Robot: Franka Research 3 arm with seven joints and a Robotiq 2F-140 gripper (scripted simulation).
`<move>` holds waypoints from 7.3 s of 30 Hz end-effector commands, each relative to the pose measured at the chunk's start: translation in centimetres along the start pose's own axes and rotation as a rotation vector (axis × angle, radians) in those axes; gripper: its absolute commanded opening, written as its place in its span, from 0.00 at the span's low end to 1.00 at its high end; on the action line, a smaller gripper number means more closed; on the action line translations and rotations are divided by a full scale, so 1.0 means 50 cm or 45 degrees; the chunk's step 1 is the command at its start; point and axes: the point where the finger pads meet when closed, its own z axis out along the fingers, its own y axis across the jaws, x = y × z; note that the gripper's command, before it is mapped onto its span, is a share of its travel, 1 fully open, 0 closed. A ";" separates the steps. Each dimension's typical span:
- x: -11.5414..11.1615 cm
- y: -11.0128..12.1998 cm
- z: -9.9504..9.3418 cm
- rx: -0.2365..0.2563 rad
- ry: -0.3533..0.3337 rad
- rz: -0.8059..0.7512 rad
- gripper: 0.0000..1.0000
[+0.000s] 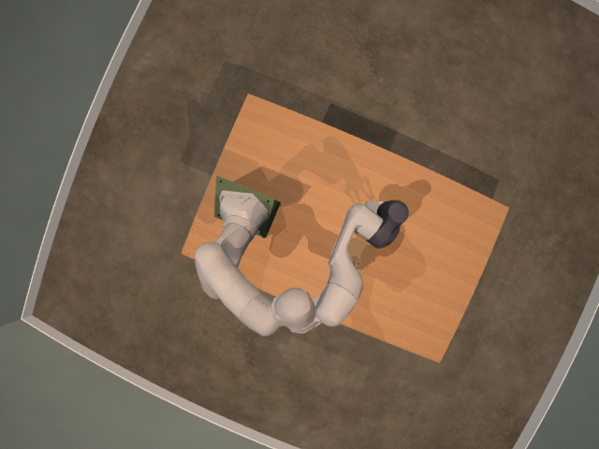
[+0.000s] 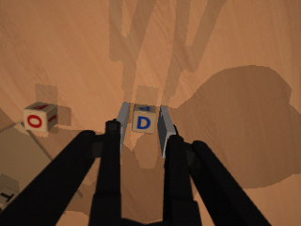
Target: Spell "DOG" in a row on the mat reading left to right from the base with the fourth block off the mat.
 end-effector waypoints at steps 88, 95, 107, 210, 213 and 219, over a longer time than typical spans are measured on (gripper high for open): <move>-0.025 -0.022 -0.199 -0.002 -0.014 0.306 0.13; -0.035 -0.032 -0.199 -0.002 -0.019 0.433 0.13; -0.052 -0.050 -0.199 -0.002 -0.025 0.644 0.13; -0.173 -0.213 -0.205 -0.020 -0.026 2.511 0.13; -0.176 -0.218 -0.205 -0.020 -0.025 2.567 0.13; -0.181 -0.228 -0.206 -0.019 -0.021 2.681 0.13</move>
